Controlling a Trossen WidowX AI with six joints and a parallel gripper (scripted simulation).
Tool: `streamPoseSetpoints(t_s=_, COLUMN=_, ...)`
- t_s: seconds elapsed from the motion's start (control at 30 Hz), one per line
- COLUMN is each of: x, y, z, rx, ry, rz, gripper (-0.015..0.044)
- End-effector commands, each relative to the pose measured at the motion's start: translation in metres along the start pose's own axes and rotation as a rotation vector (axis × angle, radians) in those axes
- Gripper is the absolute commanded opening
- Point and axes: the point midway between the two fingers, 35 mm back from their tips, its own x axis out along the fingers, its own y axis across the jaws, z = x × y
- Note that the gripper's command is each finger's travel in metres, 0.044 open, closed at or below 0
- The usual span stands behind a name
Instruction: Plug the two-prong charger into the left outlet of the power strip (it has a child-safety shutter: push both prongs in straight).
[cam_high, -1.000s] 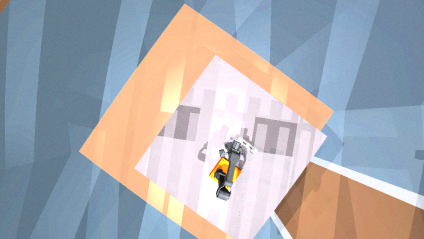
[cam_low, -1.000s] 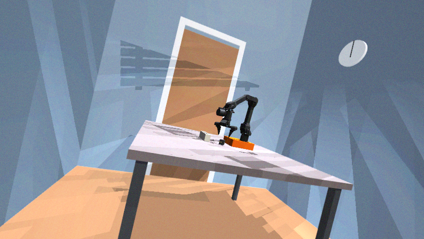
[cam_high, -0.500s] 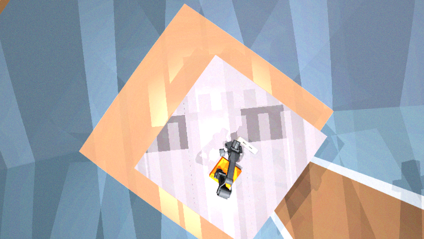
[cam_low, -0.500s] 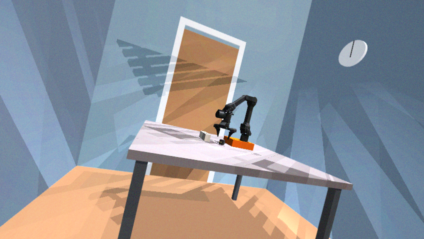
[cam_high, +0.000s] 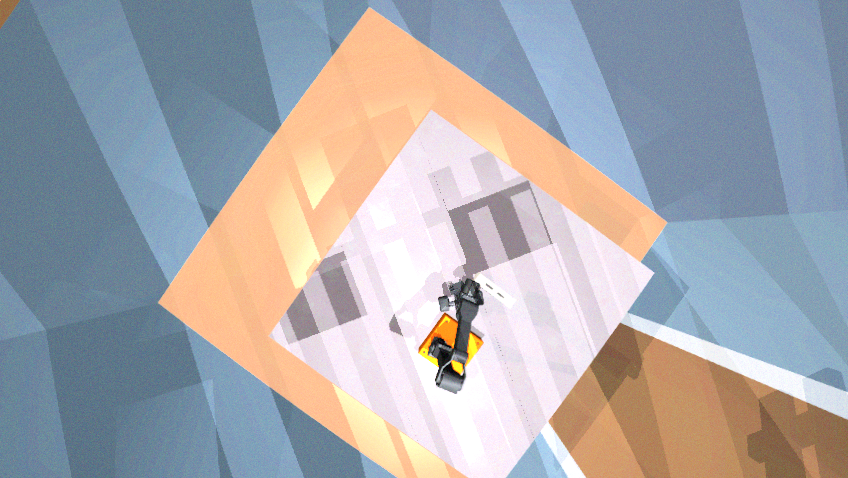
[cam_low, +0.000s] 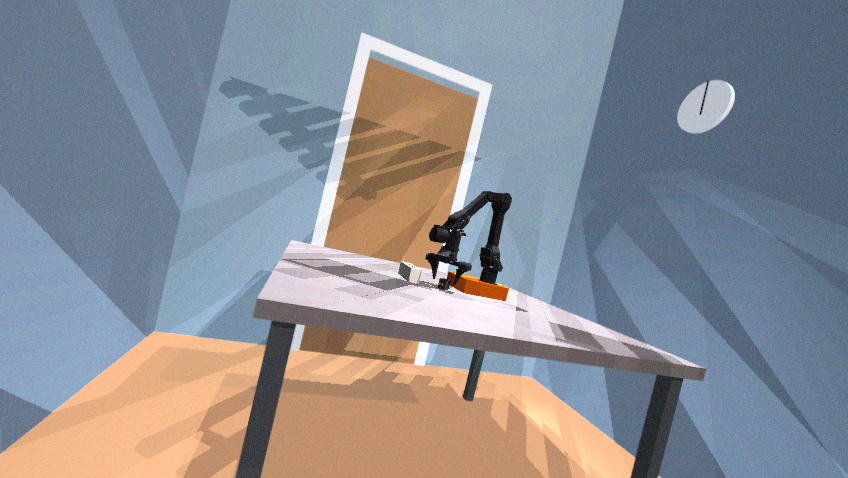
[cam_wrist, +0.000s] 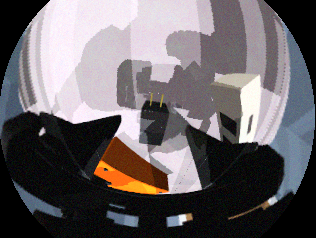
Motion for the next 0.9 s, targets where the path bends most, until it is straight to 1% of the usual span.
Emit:
streamPoseSetpoints(t_s=0.0, x=0.011, y=0.002, z=-0.003, rx=-0.005, ry=0.017, rz=0.006, gripper=0.0440)
streamPoseSetpoints(t_s=0.23, x=0.021, y=0.002, z=-0.003, rx=-0.005, ry=0.017, rz=0.006, gripper=0.0440)
streamPoseSetpoints(t_s=0.53, x=0.021, y=0.002, z=-0.003, rx=-0.005, ry=0.017, rz=0.006, gripper=0.0440)
streamPoseSetpoints(t_s=0.87, x=0.018, y=0.001, z=-0.001, rx=0.000, ry=0.006, rz=0.004, gripper=0.0177)
